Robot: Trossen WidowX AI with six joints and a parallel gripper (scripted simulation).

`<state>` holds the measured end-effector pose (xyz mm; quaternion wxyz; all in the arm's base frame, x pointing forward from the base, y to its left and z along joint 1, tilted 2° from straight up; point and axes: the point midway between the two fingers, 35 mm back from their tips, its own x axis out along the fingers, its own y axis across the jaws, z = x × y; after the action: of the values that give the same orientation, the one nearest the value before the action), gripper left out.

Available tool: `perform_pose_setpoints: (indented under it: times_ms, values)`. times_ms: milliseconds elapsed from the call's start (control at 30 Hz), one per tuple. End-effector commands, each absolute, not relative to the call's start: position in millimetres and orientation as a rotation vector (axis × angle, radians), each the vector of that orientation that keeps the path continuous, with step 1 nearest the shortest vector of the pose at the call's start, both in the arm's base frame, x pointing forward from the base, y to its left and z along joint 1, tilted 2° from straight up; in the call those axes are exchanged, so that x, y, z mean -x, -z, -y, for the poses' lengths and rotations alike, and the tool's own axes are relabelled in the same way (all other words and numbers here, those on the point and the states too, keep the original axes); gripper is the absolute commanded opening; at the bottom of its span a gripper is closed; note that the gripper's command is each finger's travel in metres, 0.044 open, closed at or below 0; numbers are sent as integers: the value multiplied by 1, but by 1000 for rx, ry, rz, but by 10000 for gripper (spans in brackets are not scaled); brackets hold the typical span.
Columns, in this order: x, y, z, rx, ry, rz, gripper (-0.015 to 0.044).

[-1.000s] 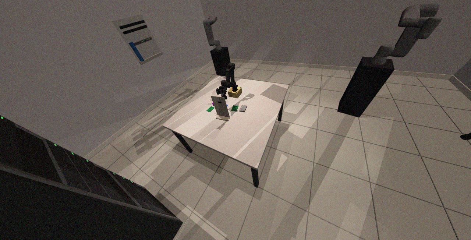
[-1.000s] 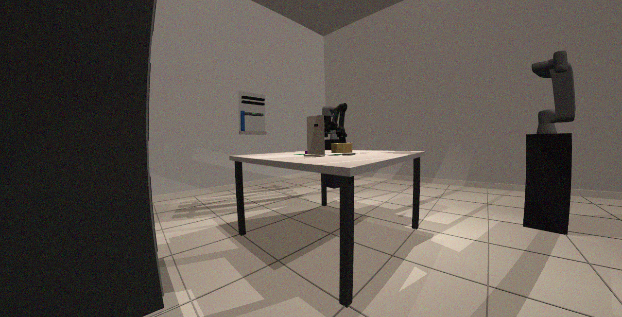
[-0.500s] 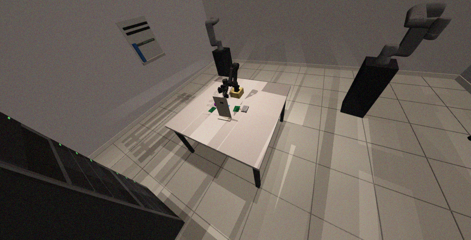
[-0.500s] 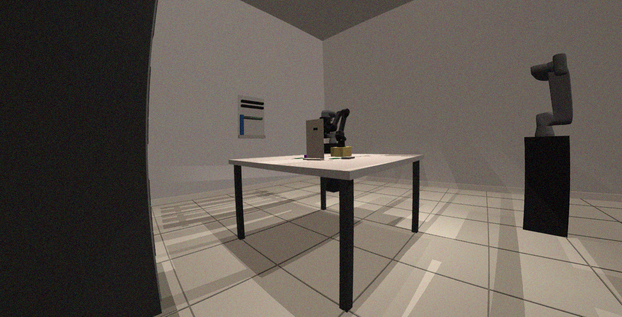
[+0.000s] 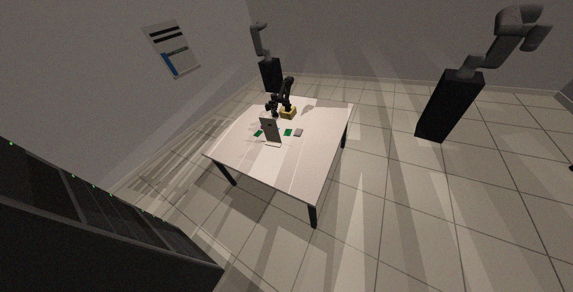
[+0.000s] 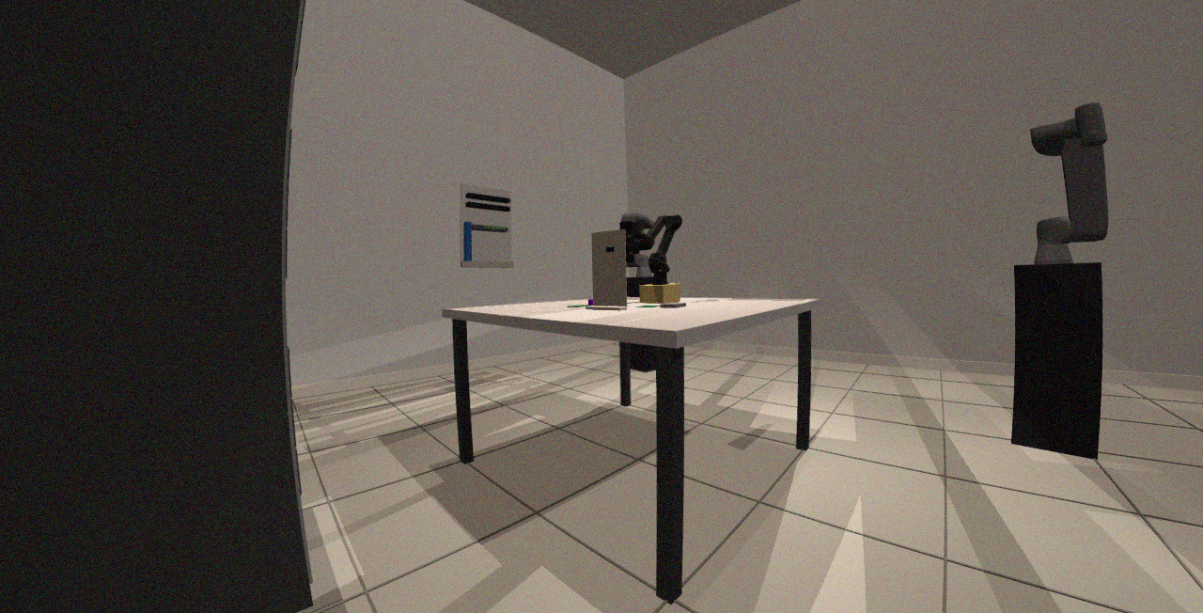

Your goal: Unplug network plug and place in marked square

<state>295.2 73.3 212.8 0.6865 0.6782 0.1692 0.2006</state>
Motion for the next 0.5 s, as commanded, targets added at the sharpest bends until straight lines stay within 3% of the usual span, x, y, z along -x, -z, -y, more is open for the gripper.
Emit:
perform_pose_setpoints:
  times_ms: [0,467]
  values:
    - [-291,-220,-74,-1520,-455,-379,0]
    - [-306,-181,-54,-1581,-194,-440,0]
